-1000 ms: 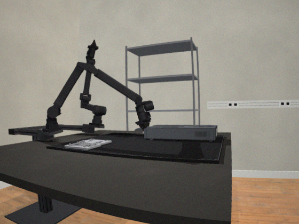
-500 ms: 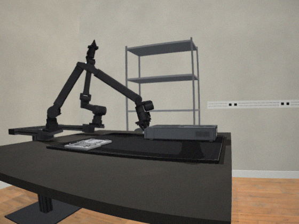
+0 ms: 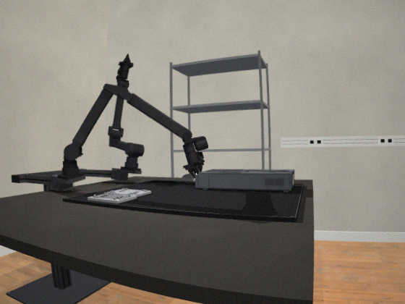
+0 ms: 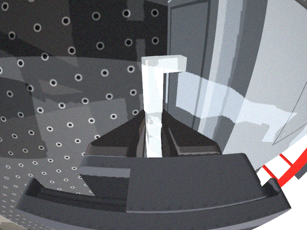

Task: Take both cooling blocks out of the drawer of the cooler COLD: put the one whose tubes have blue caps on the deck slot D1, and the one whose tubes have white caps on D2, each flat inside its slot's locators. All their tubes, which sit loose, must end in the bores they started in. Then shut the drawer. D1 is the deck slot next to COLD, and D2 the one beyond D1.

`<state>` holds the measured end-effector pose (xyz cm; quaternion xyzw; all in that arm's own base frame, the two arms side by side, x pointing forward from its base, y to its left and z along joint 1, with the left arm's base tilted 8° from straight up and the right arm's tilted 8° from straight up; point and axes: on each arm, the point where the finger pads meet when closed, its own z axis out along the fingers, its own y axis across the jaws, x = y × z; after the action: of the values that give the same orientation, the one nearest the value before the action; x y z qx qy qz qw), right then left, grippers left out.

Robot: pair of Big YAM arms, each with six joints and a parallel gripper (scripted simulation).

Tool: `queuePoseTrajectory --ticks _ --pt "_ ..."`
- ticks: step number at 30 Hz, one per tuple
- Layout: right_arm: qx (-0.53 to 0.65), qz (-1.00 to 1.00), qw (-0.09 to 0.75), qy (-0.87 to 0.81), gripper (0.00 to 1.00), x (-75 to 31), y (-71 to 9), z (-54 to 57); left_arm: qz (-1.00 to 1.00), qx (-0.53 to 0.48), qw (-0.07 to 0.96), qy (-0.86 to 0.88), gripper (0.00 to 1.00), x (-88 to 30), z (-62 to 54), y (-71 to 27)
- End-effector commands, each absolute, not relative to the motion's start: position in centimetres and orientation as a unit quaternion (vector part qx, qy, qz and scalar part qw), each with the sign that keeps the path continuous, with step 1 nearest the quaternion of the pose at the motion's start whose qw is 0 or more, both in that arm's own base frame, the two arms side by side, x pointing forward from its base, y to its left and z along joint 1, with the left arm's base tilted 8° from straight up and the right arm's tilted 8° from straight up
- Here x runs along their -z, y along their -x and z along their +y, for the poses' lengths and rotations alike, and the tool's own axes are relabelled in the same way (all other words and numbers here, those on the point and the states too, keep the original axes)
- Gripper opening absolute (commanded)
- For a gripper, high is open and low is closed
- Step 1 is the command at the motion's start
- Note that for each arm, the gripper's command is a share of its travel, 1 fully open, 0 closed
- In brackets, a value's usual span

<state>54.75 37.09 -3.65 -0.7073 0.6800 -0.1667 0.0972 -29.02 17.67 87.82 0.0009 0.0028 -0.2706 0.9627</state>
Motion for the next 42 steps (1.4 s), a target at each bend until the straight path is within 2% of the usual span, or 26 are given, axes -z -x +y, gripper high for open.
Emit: queuePoseTrajectory --ticks 1,42 --pt "0.163 0.678 0.097 0.710 0.00 1.98 -52.21 38.25 0.019 0.267 0.964 -0.006 0.00 -88.61 16.29 27.21" --pt "0.162 0.678 0.097 0.710 0.00 2.06 -51.63 38.23 0.019 0.267 0.964 -0.006 0.00 -88.61 16.29 27.21"
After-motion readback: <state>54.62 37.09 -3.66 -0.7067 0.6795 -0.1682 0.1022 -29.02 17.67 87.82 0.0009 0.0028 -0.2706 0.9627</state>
